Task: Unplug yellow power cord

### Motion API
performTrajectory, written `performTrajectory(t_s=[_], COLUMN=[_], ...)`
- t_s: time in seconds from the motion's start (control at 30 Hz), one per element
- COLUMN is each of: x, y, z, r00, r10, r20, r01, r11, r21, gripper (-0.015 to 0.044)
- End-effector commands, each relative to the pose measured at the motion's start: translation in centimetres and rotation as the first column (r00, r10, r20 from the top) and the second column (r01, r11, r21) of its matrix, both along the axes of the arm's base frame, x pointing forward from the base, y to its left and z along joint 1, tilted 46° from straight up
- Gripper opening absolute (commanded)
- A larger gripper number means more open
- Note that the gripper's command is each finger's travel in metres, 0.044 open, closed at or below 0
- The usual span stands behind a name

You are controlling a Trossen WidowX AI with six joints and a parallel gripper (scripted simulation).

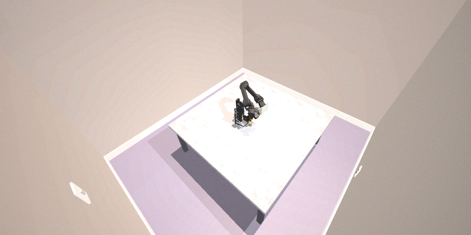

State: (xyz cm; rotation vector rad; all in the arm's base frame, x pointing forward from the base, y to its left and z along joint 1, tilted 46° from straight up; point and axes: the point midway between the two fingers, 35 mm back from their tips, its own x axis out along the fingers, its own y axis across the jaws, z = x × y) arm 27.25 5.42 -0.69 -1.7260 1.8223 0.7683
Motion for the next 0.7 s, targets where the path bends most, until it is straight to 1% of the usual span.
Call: performTrajectory(t_s=[0.0,0.07,0.37,0.5,0.53,0.6,0.67], x=[0.0,0.0,0.0,0.1,0.1,0.0,0.0], y=[0.7,0.0,0.0,1.9,2.7,4.4,5.2], z=[-0.3,0.0,0.0,-1.1,-1.7,-2.8,-3.3], r00=[1.0,1.0,1.0,1.0,1.0,1.0,1.0], r10=[0.002,0.003,0.003,0.003,0.003,0.003,0.003], r20=[0.004,0.003,0.003,0.004,0.004,0.004,0.004], r01=[-0.002,-0.003,-0.003,-0.003,-0.003,-0.003,-0.003], r11=[1.0,1.0,1.0,1.0,1.0,1.0,1.0], r21=[0.01,0.006,0.006,0.009,0.01,0.011,0.01], gripper=[0.0026,0.0079,0.0315,0.042,0.044,0.044,0.044])
